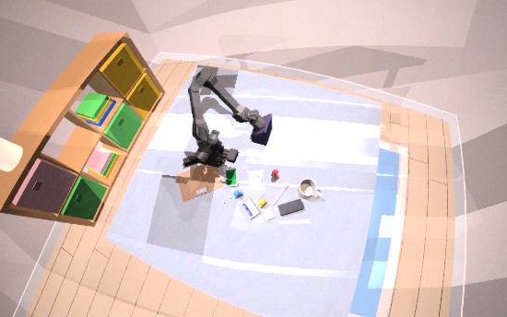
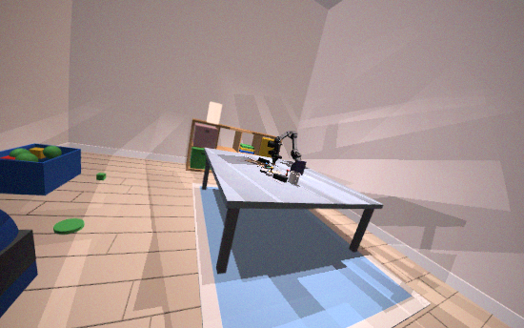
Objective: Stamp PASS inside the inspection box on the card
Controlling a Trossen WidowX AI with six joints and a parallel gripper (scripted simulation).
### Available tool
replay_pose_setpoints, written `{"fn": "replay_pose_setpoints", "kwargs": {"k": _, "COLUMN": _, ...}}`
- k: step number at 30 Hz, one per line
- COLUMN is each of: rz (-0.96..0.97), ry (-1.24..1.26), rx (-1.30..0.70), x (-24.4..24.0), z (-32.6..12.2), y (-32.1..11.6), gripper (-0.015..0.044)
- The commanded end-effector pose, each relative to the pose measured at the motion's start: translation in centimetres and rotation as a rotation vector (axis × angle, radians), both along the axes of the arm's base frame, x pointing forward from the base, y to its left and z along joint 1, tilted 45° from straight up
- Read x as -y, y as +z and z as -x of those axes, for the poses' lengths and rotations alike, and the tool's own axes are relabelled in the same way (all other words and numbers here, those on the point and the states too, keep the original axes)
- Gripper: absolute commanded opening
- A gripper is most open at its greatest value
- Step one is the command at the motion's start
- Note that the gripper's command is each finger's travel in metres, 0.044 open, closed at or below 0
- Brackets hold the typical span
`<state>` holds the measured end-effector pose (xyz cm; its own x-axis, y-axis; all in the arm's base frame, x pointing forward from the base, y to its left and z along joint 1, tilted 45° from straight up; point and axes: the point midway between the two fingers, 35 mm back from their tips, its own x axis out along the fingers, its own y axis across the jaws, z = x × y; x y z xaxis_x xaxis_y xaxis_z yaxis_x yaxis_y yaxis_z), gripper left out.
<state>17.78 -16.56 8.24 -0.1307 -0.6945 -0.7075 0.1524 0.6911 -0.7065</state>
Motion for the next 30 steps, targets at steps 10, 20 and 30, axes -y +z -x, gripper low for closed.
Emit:
{"fn": "replay_pose_setpoints", "kwargs": {"k": 10, "rz": 0.006, "ry": -0.002, "rx": -0.001, "x": -0.43, "z": -0.1, "y": 0.52, "gripper": 0.0}}
{"fn": "replay_pose_setpoints", "kwargs": {"k": 20, "rz": 0.006, "ry": -0.002, "rx": -0.001, "x": -0.77, "z": -0.18, "y": 0.84, "gripper": 0.0}}
{"fn": "replay_pose_setpoints", "kwargs": {"k": 30, "rz": 0.007, "ry": -0.002, "rx": -0.001, "x": -1.11, "z": -0.24, "y": 1.17, "gripper": 0.0}}
